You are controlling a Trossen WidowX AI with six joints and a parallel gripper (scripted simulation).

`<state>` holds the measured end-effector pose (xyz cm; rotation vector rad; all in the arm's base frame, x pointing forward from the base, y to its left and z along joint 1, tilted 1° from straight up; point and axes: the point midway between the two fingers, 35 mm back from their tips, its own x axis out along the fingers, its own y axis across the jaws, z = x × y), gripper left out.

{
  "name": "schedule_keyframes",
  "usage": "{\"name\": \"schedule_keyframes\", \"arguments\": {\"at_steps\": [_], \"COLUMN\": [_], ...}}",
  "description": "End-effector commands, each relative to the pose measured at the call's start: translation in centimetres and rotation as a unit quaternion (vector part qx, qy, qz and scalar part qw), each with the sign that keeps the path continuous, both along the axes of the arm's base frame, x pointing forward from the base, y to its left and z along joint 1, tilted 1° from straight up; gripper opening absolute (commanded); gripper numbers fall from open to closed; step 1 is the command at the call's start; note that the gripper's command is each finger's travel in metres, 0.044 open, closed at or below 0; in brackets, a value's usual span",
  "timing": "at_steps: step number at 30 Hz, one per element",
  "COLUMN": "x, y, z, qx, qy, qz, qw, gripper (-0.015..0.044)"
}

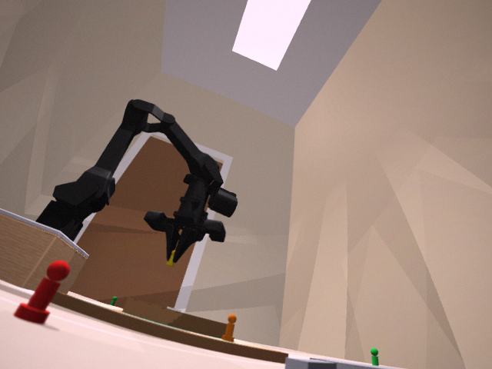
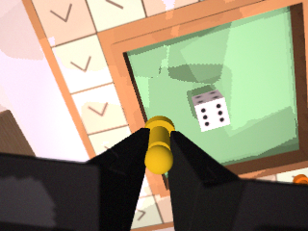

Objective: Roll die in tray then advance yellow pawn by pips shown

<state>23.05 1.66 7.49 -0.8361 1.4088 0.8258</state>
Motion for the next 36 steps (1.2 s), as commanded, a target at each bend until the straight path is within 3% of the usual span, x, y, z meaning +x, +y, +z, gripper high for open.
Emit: {"name": "schedule_keyframes", "arguments": {"at_steps": [1, 36], "x": [-0.3, -5.4], "y": [-1.5, -11.4], "z": [-0.4, -3.8], "qx": [-0.002, -0.007], "qy": [-0.001, 0.007], "qz": [0.046, 0.396], "qw": [0.999, 0.918], "gripper": [0.0, 0.0]}}
